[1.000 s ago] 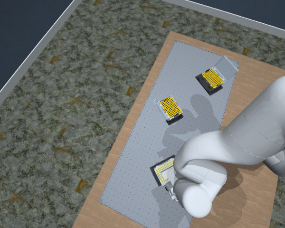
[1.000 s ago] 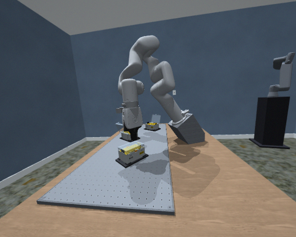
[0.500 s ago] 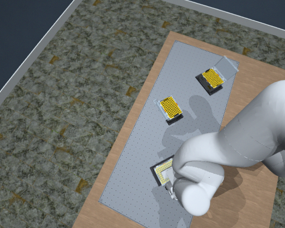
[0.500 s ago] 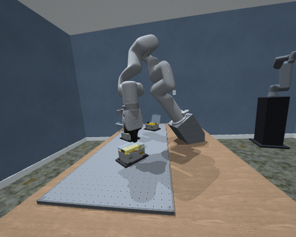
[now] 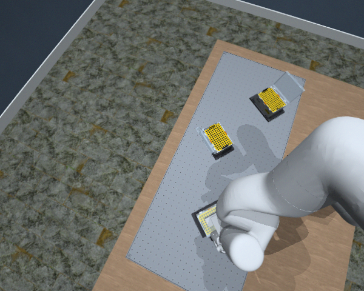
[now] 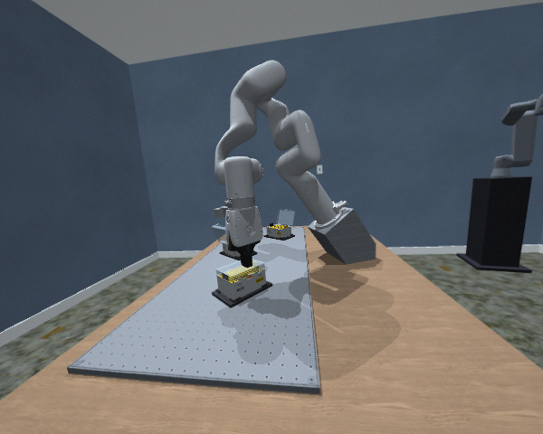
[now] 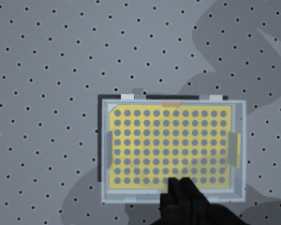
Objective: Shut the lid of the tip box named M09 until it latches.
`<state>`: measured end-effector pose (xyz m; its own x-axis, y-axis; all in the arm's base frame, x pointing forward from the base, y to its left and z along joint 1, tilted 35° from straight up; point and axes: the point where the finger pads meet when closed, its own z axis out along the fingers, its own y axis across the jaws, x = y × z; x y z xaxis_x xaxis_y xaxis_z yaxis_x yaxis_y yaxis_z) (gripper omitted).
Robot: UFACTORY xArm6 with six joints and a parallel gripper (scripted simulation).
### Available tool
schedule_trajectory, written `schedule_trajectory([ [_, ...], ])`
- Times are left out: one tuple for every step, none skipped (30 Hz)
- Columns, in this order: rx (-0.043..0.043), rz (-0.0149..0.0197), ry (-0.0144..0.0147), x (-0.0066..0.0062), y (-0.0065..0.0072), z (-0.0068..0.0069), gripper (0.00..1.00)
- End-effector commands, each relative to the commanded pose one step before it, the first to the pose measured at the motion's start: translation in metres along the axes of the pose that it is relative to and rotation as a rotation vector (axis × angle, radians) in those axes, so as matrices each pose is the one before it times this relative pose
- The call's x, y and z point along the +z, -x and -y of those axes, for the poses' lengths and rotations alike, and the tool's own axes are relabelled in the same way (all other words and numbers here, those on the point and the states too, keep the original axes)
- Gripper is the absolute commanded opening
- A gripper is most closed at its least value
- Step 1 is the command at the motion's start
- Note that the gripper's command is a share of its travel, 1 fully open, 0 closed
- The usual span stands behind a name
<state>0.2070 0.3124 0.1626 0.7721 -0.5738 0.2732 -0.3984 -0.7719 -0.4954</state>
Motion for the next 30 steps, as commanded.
schedule_trajectory([
  [0.00079,0.00007,-0.00460,-0.00024,0.00000,0.00178,0.00],
  [0.00000,0.00000,0.00000,0.00002,0.00001,0.00000,0.00],
  [0.00000,0.00001,0.00001,-0.00004,-0.00002,0.00000,0.00],
  [0.00000,0.00000,0.00000,0.00000,0.00000,0.00000,0.00],
  [0.00000,0.00000,0.00000,0.00000,0.00000,0.00000,0.00],
  [0.00000,-0.00001,-0.00001,0.00004,0.00002,0.00000,0.00],
  [0.00000,0.00000,0.00000,0.00000,0.00000,0.00000,0.00],
  [0.00000,0.00001,0.00001,0.00028,-0.00002,-0.00001,0.00],
  [0.00000,-0.00001,-0.00001,0.00039,0.00001,0.00000,0.00],
  [0.00000,0.00000,0.00000,0.00033,0.00000,0.00000,0.00],
  [0.00000,0.00000,0.00000,0.00033,0.00000,0.00000,0.00],
  [0.00000,0.00000,0.00000,0.00033,0.00000,0.00000,0.00],
  [0.00000,0.00000,0.00000,0.00033,0.00000,0.00000,0.00],
  [0.00000,0.00000,0.00000,0.00033,0.00000,0.00000,0.00],
  [0.00000,0.00000,0.00000,0.00033,0.00000,0.00000,0.00],
  [0.00000,0.00000,0.00000,0.00033,0.00000,0.00000,0.00],
  [0.00000,0.00000,0.00000,0.00033,0.00000,0.00000,0.00],
  [0.00000,0.00000,0.00000,0.00033,0.00000,0.00000,0.00],
  [0.00000,0.00000,0.00000,0.00033,0.00000,0.00000,0.00],
  [0.00000,0.00000,0.00000,0.00033,0.00000,0.00000,0.00],
  [0.00000,0.00000,0.00000,0.00000,0.00000,0.00000,0.00],
  [0.00000,0.00000,0.00000,0.00000,0.00000,0.00000,0.00],
  [0.00000,-0.00001,0.00000,0.00036,0.00001,0.00000,0.00],
  [0.00000,0.00000,0.00000,0.00032,0.00000,0.00000,0.00],
  [0.00000,0.00000,0.00000,0.00033,0.00000,0.00000,0.00],
  [0.00000,0.00000,0.00000,0.00033,0.00000,0.00000,0.00],
  [0.00000,0.00000,0.00000,0.00033,0.00000,0.00000,0.00],
  [0.00000,0.00000,0.00000,0.00033,0.00000,0.00000,0.00],
  [0.00000,0.00000,0.00000,0.00033,0.00000,0.00000,0.00],
  [0.00000,0.00000,0.00000,0.00033,0.00000,0.00000,0.00],
])
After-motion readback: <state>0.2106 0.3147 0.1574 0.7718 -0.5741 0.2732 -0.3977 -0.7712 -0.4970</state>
